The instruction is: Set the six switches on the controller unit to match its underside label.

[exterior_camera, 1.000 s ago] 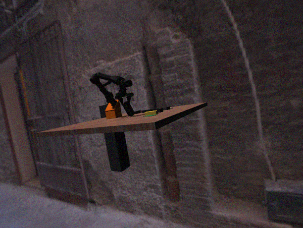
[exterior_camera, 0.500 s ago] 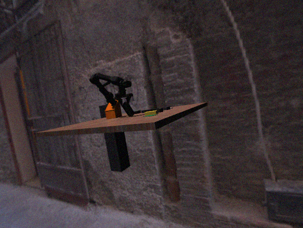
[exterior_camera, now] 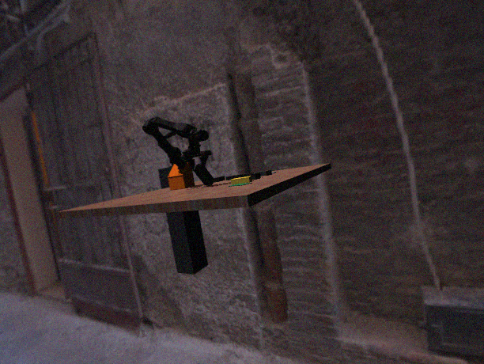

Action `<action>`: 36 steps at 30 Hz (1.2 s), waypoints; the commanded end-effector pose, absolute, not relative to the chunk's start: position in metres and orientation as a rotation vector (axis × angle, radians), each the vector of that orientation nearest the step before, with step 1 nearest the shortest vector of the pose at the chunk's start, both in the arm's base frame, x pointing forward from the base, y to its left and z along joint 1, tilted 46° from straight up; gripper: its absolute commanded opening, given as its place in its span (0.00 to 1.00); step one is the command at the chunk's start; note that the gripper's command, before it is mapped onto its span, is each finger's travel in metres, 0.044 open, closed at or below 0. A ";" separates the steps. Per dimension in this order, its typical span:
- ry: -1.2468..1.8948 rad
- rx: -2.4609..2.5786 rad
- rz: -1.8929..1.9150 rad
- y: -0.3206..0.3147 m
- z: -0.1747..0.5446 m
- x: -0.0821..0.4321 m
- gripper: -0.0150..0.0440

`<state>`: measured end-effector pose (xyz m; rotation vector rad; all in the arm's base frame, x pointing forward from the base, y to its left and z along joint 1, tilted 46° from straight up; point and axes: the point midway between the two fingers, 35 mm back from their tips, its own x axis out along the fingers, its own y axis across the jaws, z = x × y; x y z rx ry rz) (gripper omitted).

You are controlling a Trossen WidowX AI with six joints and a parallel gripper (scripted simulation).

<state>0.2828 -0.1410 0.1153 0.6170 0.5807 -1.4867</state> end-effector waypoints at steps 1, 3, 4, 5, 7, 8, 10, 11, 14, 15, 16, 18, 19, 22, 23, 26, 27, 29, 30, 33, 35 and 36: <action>0.593 0.617 -1.486 -0.145 0.114 0.282 0.83; 0.593 0.617 -1.486 -0.146 0.114 0.282 0.83; 0.593 0.617 -1.486 -0.147 0.114 0.282 0.83; 0.593 0.617 -1.486 -0.148 0.114 0.282 0.83; 0.593 0.616 -1.486 -0.149 0.114 0.282 0.83; 0.593 0.616 -1.486 -0.150 0.114 0.282 0.83; 0.593 0.616 -1.487 -0.152 0.115 0.282 0.83; 0.593 0.616 -1.487 -0.153 0.115 0.282 0.83; 0.593 0.616 -1.487 -0.155 0.115 0.282 0.83; 0.593 0.616 -1.487 -0.156 0.115 0.282 0.83; 0.593 0.616 -1.487 -0.157 0.115 0.282 0.83; 0.592 0.616 -1.487 -0.158 0.115 0.282 0.83; 0.592 0.616 -1.487 -0.159 0.115 0.282 0.83; 0.592 0.616 -1.487 -0.161 0.115 0.282 0.83; 0.592 0.616 -1.487 -0.162 0.115 0.282 0.83; 0.592 0.616 -1.487 -0.165 0.115 0.282 0.83; 0.592 0.616 -1.487 -0.165 0.115 0.282 0.83; 0.592 0.616 -1.487 -0.167 0.115 0.282 0.83; 0.592 0.616 -1.487 -0.168 0.115 0.282 0.83; 0.592 0.616 -1.487 -0.170 0.115 0.282 0.83; 0.592 0.615 -1.487 -0.172 0.115 0.282 0.83; 0.591 0.615 -1.487 -0.173 0.115 0.282 0.83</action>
